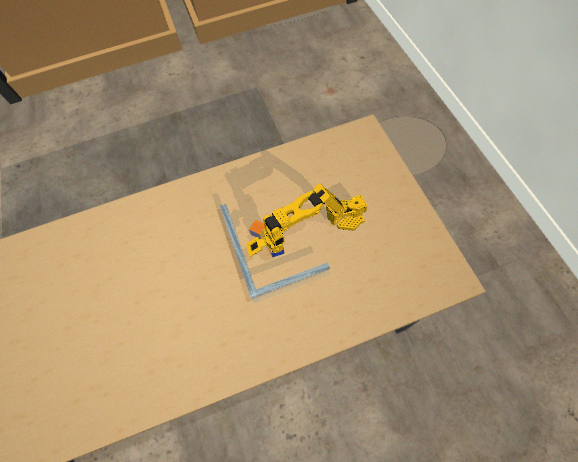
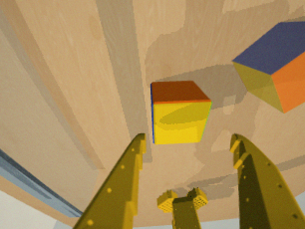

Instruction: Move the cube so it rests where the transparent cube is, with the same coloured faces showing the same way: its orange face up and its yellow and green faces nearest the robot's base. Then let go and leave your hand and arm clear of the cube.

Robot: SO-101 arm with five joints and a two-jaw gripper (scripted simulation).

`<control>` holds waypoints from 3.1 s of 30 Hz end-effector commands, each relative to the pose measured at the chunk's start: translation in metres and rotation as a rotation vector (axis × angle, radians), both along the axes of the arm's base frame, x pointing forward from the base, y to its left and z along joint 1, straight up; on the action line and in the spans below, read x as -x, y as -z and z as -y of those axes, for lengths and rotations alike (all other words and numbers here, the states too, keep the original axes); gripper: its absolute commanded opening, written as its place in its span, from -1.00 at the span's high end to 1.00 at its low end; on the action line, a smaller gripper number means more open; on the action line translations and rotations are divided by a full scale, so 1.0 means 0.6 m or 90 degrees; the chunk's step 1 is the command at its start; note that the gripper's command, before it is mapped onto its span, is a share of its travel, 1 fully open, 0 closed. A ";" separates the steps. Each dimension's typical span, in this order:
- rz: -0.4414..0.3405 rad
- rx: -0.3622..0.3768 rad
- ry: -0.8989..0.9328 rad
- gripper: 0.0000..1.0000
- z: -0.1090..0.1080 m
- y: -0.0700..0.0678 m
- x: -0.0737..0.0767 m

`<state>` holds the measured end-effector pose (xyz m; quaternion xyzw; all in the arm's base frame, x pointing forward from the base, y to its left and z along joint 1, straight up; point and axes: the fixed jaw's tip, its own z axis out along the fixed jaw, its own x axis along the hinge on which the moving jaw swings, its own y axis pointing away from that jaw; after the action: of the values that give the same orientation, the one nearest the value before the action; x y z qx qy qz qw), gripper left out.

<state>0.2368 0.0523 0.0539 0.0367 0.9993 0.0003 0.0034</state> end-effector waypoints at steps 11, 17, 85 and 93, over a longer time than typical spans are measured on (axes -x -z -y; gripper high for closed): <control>0.064 -0.013 0.002 0.30 -0.006 -0.036 -0.020; 0.093 -0.019 -0.003 0.30 -0.011 -0.057 -0.024; 0.088 -0.018 -0.004 0.30 -0.009 -0.056 -0.021; 0.044 -0.009 -0.004 0.30 -0.007 -0.037 -0.008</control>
<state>0.2385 0.0551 0.0613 0.0333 0.9994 0.0013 0.0077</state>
